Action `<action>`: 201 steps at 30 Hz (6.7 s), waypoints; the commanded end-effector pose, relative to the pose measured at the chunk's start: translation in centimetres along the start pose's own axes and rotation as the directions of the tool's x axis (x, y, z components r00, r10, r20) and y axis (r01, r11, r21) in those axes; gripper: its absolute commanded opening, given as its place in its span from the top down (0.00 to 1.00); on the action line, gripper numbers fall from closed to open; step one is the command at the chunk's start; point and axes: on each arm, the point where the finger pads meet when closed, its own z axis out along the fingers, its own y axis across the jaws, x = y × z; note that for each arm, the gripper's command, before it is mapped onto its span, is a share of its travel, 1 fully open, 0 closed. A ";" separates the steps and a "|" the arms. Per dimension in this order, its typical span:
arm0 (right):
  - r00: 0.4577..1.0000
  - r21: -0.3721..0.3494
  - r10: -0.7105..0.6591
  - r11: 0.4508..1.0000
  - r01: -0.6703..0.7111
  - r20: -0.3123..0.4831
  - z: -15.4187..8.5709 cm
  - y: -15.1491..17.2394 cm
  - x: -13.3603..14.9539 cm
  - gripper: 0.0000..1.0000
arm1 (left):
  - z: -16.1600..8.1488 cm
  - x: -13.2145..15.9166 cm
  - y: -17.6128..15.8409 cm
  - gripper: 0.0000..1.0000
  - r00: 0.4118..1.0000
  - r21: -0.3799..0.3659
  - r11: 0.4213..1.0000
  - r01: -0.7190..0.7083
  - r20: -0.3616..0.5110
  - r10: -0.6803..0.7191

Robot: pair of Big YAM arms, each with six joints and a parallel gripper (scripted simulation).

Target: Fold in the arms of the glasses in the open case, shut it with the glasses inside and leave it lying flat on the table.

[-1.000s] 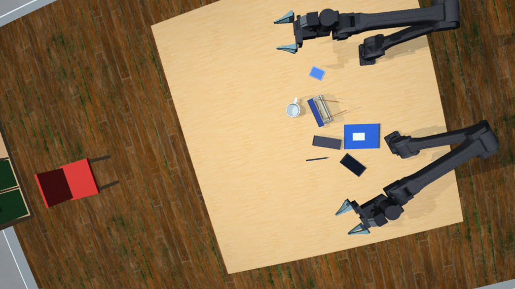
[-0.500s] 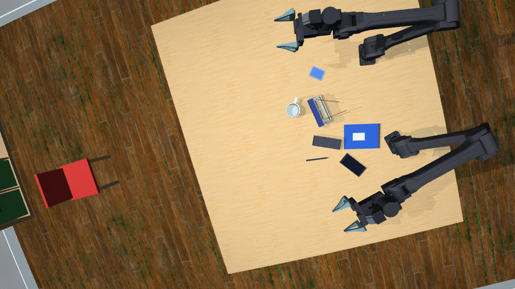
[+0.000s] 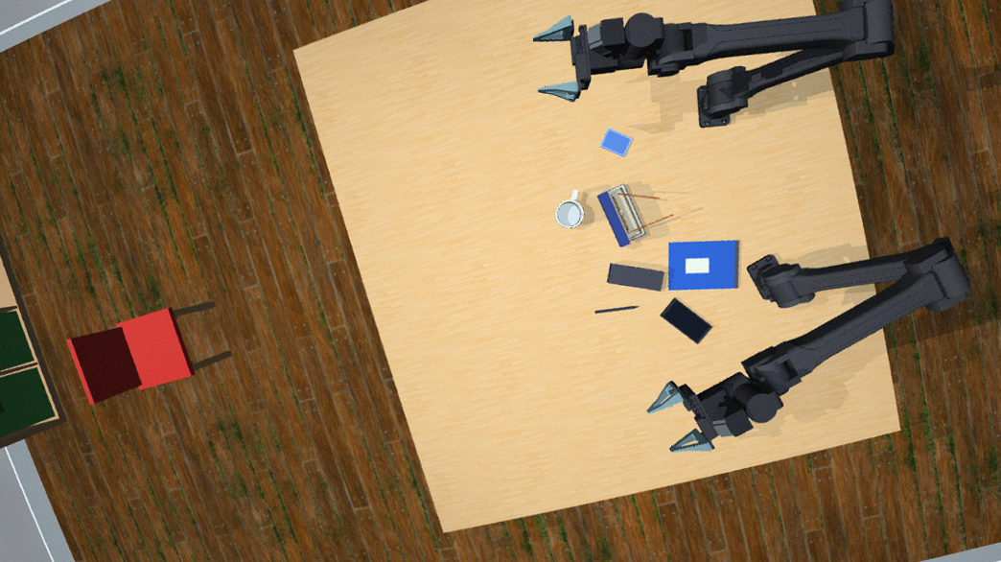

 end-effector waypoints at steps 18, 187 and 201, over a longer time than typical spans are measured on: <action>0.999 0.008 0.018 1.000 -0.018 0.031 -0.4 -0.6 -1.3 0.00 | -0.2 -0.5 0.5 0.04 1.000 -0.006 1.000 0.019 0.011 -0.019; 0.999 0.008 0.018 1.000 -0.018 0.034 -0.3 -0.6 -1.3 0.00 | -20.7 45.6 -33.8 0.43 0.673 0.995 -0.086 -0.055 0.101 0.732; 0.999 0.008 0.018 1.000 -0.018 0.034 -0.3 -0.6 -1.3 1.00 | -21.1 45.9 -33.7 0.43 0.669 0.994 -0.097 -0.052 0.107 0.735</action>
